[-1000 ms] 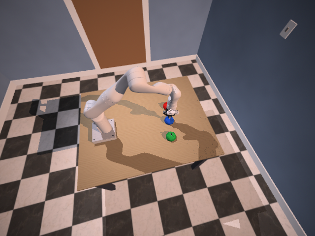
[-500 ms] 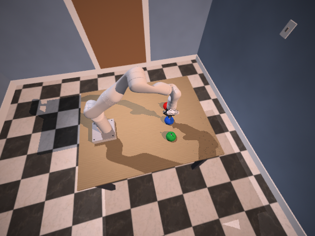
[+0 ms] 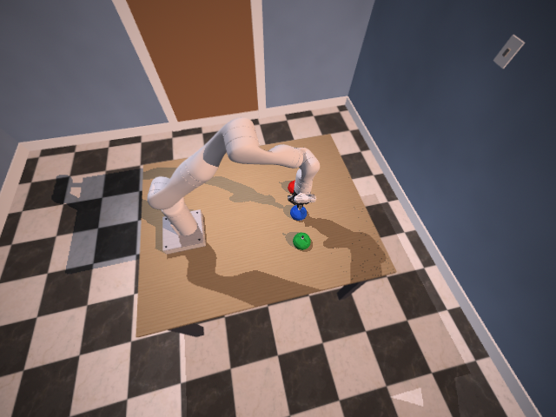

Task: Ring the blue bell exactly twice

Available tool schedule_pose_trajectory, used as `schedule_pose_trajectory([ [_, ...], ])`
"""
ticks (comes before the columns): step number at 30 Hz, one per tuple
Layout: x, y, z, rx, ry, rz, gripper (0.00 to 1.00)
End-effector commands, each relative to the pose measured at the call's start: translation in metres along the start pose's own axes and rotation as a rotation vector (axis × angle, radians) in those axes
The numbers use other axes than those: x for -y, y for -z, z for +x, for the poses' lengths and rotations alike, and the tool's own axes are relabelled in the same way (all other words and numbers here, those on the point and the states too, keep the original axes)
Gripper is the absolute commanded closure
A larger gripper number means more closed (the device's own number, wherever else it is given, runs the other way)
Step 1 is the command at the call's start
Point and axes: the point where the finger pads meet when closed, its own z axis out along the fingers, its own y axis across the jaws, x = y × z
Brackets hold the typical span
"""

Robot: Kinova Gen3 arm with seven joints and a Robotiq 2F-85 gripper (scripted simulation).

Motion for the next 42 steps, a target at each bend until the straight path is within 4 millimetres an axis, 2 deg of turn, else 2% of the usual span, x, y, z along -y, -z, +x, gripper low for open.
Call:
schedule_pose_trajectory([
  [1,-0.0005,0.0008,-0.0005,0.0,0.001,-0.001,1.0],
  [42,-0.0009,0.005,-0.0007,0.0,0.001,-0.001,1.0],
])
